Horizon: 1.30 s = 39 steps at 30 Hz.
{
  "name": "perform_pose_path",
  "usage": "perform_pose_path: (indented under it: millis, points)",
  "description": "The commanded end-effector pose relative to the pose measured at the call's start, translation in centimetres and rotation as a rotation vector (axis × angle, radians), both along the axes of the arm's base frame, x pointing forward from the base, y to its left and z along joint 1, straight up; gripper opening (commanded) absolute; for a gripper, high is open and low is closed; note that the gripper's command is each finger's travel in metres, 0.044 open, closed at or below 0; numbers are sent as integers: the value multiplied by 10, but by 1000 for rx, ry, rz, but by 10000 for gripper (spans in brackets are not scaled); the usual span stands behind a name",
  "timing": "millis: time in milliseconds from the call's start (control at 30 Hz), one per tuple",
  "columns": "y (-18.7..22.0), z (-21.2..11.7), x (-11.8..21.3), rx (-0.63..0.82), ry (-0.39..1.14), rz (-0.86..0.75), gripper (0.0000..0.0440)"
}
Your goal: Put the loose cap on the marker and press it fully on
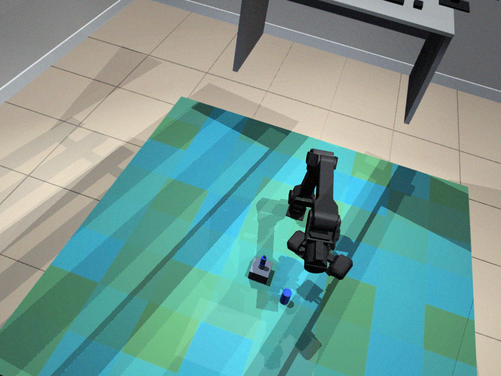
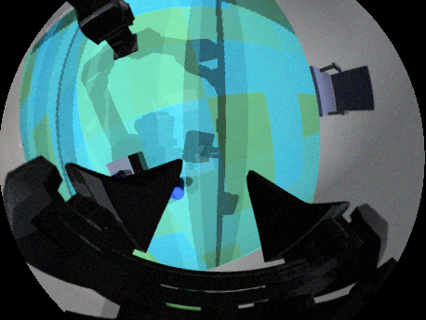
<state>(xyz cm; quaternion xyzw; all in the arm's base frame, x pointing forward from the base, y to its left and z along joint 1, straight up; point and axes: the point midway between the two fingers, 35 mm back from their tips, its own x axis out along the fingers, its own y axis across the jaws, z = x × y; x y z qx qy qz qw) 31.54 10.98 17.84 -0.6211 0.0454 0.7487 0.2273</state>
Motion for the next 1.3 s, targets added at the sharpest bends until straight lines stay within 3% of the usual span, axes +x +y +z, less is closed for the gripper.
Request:
perform_pose_path:
  millis: [0,700,1267]
  points:
    - [-7,-5,8,-19,-7,-2,318]
    - [-47,-39,46,-130,-28,-11,309]
    - [-60,-83,61,-214,-30,74,288]
